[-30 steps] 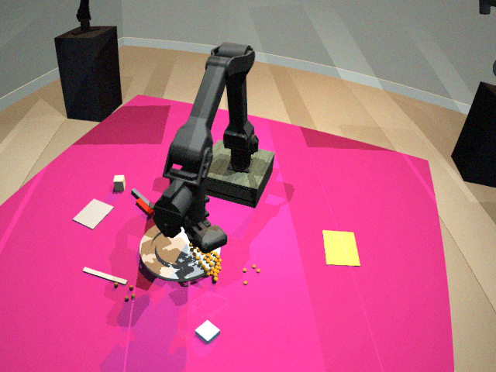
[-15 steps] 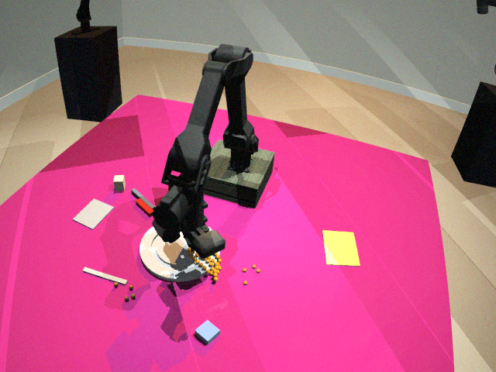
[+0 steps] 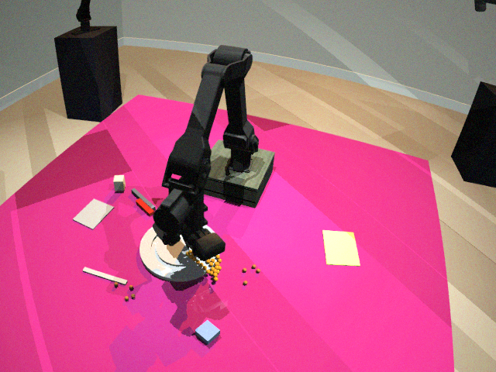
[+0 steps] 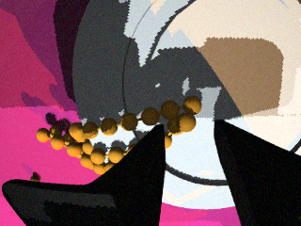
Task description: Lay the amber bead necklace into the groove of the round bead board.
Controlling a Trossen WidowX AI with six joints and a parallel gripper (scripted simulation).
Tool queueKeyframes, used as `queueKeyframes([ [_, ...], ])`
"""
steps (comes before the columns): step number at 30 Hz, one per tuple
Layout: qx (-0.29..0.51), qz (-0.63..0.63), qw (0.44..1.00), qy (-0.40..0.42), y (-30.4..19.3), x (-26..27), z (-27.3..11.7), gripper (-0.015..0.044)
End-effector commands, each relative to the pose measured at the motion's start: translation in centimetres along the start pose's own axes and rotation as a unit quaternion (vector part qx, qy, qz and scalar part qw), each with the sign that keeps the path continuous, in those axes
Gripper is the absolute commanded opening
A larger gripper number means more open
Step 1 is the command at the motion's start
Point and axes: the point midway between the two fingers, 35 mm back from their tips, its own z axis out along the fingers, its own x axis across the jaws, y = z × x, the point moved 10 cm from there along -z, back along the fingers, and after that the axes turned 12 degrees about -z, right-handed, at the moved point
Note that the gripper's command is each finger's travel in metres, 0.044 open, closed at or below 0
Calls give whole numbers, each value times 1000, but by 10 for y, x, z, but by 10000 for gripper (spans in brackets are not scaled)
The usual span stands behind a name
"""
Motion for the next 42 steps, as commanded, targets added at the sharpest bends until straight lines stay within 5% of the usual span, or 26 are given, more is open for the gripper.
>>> queueKeyframes([
  [1,0,0,1000,0,0,0,0,236],
  [9,1,-1,1000,0,0,0,-12,440],
  [38,2,-3,1000,0,-2,-1,-27,440],
  [42,2,96,995,0,2,9,-28,335],
])
